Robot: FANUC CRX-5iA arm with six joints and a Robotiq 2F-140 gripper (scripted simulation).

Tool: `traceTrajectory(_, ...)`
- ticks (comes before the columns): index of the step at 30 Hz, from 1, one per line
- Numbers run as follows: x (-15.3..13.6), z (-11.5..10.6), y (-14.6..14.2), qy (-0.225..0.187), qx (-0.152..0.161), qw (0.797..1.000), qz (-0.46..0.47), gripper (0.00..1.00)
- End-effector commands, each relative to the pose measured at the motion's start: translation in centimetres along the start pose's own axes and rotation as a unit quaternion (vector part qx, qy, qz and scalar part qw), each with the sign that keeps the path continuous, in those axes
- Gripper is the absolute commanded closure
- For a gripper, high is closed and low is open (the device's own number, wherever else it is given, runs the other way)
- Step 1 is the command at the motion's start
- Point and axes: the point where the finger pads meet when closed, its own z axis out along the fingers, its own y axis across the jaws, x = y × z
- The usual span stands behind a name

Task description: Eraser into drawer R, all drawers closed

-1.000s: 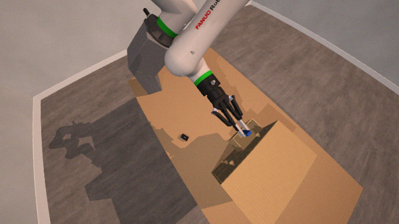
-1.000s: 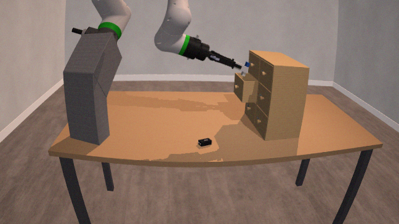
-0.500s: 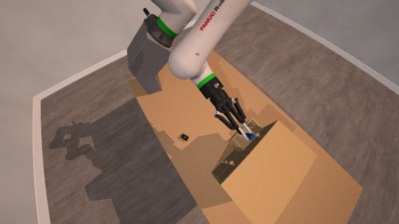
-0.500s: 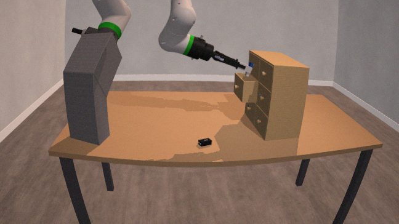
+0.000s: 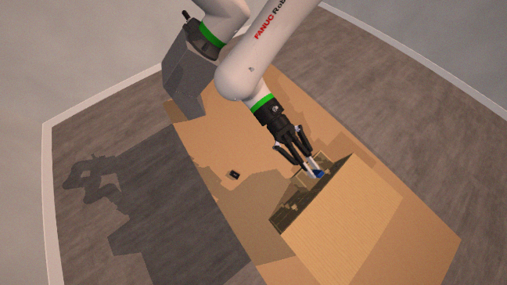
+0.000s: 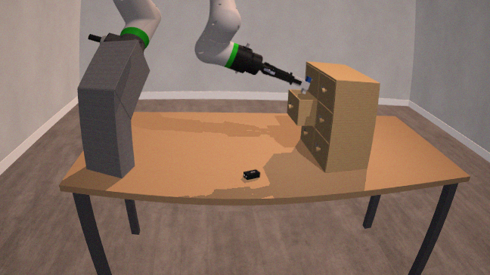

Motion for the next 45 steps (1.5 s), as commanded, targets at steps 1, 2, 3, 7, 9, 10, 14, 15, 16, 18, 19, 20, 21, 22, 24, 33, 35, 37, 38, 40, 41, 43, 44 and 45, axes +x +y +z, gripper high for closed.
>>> traceTrajectory(1, 0.0, 0.0, 0.0, 0.0, 0.0, 1.0, 0.0, 0.89)
traceTrajectory(2, 0.0, 0.0, 0.0, 0.0, 0.0, 1.0, 0.0, 0.89)
traceTrajectory(3, 0.0, 0.0, 0.0, 0.0, 0.0, 1.0, 0.0, 0.89)
traceTrajectory(7, 0.0, 0.0, 0.0, 0.0, 0.0, 1.0, 0.0, 0.89)
traceTrajectory(9, 0.0, 0.0, 0.0, 0.0, 0.0, 1.0, 0.0, 0.86)
traceTrajectory(10, 0.0, 0.0, 0.0, 0.0, 0.0, 1.0, 0.0, 0.84)
traceTrajectory(14, 0.0, 0.0, 0.0, 0.0, 0.0, 1.0, 0.0, 0.79)
traceTrajectory(15, 0.0, 0.0, 0.0, 0.0, 0.0, 1.0, 0.0, 0.79)
traceTrajectory(16, 0.0, 0.0, 0.0, 0.0, 0.0, 1.0, 0.0, 0.79)
traceTrajectory(18, 0.0, 0.0, 0.0, 0.0, 0.0, 1.0, 0.0, 0.77)
traceTrajectory(19, 0.0, 0.0, 0.0, 0.0, 0.0, 1.0, 0.0, 0.77)
traceTrajectory(20, 0.0, 0.0, 0.0, 0.0, 0.0, 1.0, 0.0, 0.0)
traceTrajectory(21, 0.0, 0.0, 0.0, 0.0, 0.0, 1.0, 0.0, 0.0)
traceTrajectory(22, 0.0, 0.0, 0.0, 0.0, 0.0, 1.0, 0.0, 0.0)
traceTrajectory(24, 0.0, 0.0, 0.0, 0.0, 0.0, 1.0, 0.0, 0.0)
traceTrajectory(33, 0.0, 0.0, 0.0, 0.0, 0.0, 1.0, 0.0, 0.0)
traceTrajectory(35, 0.0, 0.0, 0.0, 0.0, 0.0, 1.0, 0.0, 0.0)
traceTrajectory(37, 0.0, -0.1, 0.0, 0.0, 0.0, 1.0, 0.0, 0.0)
traceTrajectory(38, 0.1, -0.2, 0.0, 0.0, 0.0, 1.0, 0.0, 0.0)
traceTrajectory(40, 0.1, -0.5, 0.0, 0.0, 0.0, 1.0, 0.0, 0.0)
traceTrajectory(41, 0.2, -0.8, 0.0, 0.0, 0.0, 1.0, 0.0, 0.0)
traceTrajectory(43, 0.4, -1.3, 0.0, 0.0, 0.0, 1.0, 0.0, 0.0)
traceTrajectory(44, 0.5, -1.6, 0.0, 0.0, 0.0, 1.0, 0.0, 0.0)
traceTrajectory(45, 0.6, -2.0, 0.0, 0.0, 0.0, 1.0, 0.0, 0.0)
